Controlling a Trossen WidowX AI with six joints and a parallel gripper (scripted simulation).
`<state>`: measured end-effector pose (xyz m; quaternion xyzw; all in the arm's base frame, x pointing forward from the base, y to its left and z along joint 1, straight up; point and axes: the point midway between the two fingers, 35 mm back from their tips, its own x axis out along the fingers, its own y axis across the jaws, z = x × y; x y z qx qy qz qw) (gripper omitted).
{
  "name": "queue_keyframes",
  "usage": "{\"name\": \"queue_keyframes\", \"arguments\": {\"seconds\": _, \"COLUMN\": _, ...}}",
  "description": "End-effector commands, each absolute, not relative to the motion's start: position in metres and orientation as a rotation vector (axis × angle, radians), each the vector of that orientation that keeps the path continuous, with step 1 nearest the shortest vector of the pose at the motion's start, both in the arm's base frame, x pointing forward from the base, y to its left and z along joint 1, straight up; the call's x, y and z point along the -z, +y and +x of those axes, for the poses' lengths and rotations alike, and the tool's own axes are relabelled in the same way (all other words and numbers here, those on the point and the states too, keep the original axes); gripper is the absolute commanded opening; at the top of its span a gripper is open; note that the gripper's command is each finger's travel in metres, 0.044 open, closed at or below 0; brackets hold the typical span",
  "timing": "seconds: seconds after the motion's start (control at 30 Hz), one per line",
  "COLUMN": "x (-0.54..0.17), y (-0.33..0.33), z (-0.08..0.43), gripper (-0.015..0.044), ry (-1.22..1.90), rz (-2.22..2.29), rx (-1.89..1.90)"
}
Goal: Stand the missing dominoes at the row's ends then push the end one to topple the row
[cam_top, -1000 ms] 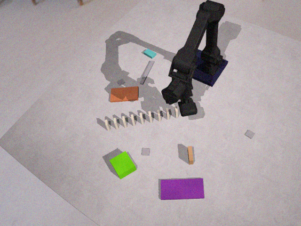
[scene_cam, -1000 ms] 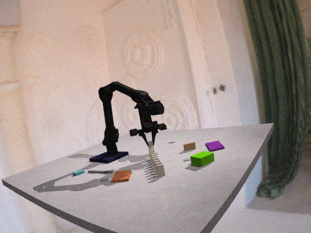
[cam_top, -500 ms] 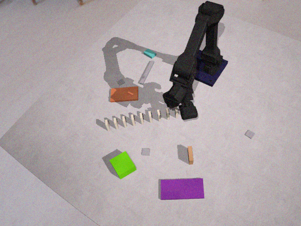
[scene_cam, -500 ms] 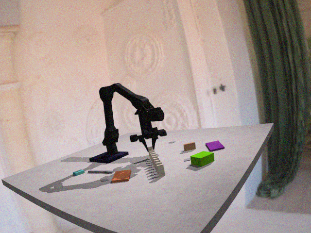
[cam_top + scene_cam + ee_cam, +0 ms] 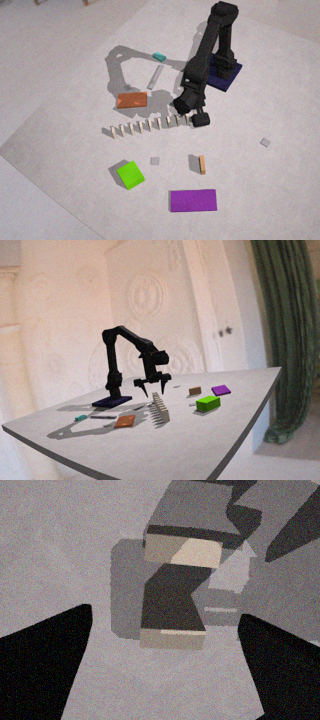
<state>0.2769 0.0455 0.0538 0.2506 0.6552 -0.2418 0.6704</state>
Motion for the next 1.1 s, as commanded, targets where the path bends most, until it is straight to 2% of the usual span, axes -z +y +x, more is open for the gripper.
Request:
{"name": "queue_keyframes", "arguments": {"seconds": 0.0, "x": -0.053, "y": 0.046, "z": 0.277, "gripper": 0.044, "ry": 1.477, "rz": 0.572, "rx": 0.547}}
{"name": "queue_keyframes", "arguments": {"seconds": 0.13, "x": -0.071, "y": 0.046, "z": 0.281, "gripper": 0.044, "ry": 1.477, "rz": 0.571, "rx": 0.547}}
{"name": "queue_keyframes", "arguments": {"seconds": 0.4, "x": -0.176, "y": 0.045, "z": 0.276, "gripper": 0.044, "ry": 1.476, "rz": 0.565, "rx": 0.545}}
{"name": "queue_keyframes", "arguments": {"seconds": 0.6, "x": -0.184, "y": 0.045, "z": 0.274, "gripper": 0.044, "ry": 1.476, "rz": 0.565, "rx": 0.545}}
{"name": "queue_keyframes", "arguments": {"seconds": 0.7, "x": -0.178, "y": 0.047, "z": 0.272, "gripper": 0.0361, "ry": 1.504, "rz": 0.445, "rx": 0.427}}
{"name": "queue_keyframes", "arguments": {"seconds": 1.07, "x": -0.131, "y": 0.066, "z": 0.253, "gripper": 0.0072, "ry": 1.496, "rz": -0.464, "rx": -0.466}}
